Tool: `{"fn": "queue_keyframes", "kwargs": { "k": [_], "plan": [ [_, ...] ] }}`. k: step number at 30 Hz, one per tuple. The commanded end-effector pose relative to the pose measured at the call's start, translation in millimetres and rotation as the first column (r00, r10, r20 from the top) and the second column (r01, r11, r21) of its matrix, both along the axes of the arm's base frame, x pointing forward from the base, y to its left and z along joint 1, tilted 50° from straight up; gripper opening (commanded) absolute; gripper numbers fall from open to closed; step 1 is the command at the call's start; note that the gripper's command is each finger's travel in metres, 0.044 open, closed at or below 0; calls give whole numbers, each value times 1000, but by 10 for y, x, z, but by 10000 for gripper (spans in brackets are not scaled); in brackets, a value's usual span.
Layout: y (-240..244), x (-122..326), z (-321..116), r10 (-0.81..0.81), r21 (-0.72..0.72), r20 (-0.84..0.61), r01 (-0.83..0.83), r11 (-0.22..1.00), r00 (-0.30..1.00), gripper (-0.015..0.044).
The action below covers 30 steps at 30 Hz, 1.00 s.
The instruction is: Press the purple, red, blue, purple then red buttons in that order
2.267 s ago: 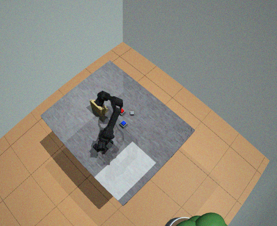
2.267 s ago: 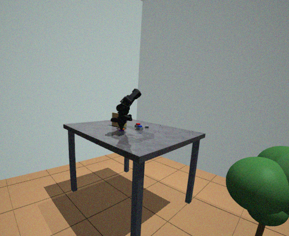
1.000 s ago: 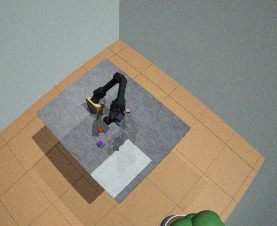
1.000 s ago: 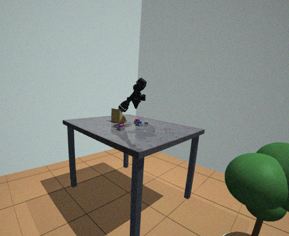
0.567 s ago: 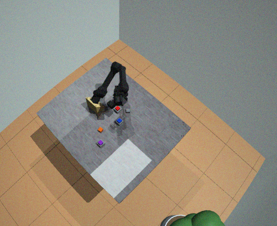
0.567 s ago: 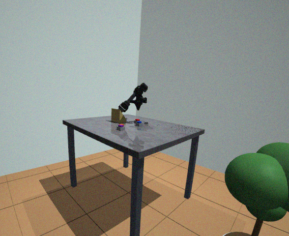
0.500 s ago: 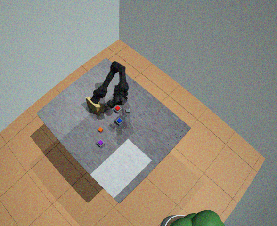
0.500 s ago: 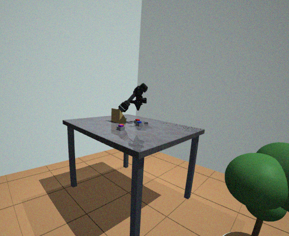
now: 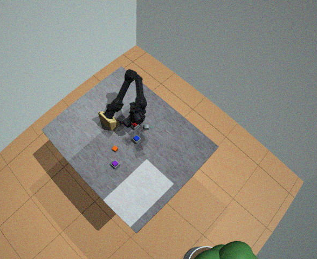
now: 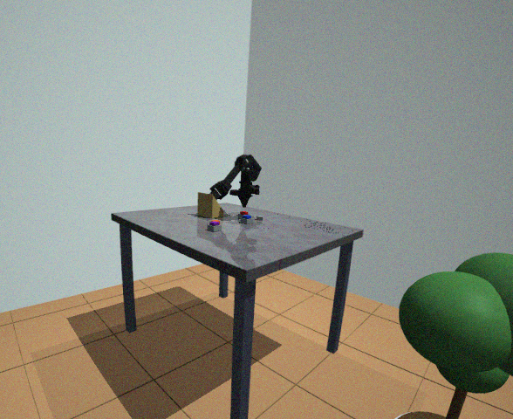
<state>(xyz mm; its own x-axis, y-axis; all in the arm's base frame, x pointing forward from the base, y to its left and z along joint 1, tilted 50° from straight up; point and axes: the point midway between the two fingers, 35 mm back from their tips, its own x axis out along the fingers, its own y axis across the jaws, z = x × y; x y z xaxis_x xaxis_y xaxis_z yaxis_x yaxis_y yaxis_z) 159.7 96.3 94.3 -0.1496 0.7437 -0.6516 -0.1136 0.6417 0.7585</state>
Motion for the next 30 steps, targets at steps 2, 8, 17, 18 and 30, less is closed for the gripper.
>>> {"fn": "queue_keyframes", "kwargs": {
  "k": [2,8,17,18,30],
  "plan": [
    [68,-19,-45,-3,3,1,3,1000,1000,20],
    [141,-32,-109,-3,3,2,3,1000,1000,20],
    [249,-59,-195,-3,6,1,3,1000,1000,20],
    [255,-61,-200,-3,6,1,3,1000,1000,20],
    [257,-61,-201,-3,6,1,3,1000,1000,20]
  ]
}}
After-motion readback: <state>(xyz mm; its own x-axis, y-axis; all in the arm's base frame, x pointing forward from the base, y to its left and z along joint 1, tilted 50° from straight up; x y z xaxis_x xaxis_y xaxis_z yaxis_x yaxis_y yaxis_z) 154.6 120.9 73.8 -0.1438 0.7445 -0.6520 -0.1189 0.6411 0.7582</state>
